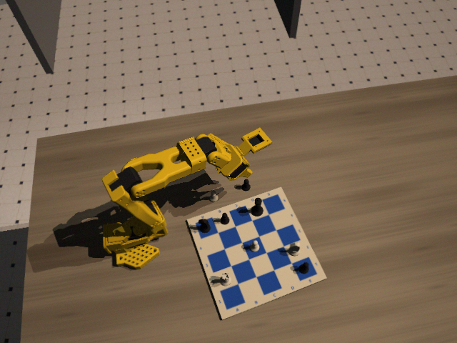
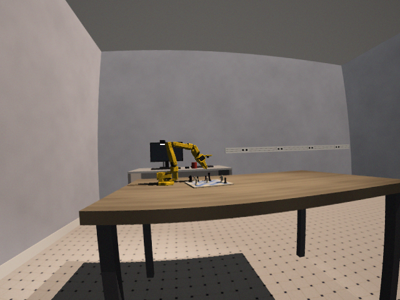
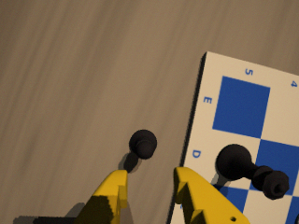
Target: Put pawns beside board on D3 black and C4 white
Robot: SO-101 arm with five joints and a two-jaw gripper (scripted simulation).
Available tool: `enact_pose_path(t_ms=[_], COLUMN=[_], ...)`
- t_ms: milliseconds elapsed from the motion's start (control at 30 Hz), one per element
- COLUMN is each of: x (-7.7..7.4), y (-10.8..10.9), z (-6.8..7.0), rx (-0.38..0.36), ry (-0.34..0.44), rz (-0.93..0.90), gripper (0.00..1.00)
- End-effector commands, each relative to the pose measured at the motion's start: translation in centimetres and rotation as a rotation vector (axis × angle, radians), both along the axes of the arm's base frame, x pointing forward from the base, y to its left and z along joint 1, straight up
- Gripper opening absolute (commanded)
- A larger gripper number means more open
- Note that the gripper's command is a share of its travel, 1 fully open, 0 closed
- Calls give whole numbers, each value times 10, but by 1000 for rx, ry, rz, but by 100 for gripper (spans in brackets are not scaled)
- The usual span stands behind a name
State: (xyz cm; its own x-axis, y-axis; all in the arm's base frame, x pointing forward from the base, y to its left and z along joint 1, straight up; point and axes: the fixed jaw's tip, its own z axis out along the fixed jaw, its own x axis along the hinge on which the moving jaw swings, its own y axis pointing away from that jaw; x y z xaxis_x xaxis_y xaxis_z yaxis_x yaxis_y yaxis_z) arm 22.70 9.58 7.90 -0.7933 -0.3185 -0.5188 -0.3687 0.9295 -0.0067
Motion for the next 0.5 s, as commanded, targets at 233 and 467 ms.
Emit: enact_pose_path(t_ms=[233, 467], x=[-1, -1], y=[1, 2], z=[-13, -25], rx=[8, 8], ry=[-2, -2], rz=[-2, -2], gripper=[9, 9])
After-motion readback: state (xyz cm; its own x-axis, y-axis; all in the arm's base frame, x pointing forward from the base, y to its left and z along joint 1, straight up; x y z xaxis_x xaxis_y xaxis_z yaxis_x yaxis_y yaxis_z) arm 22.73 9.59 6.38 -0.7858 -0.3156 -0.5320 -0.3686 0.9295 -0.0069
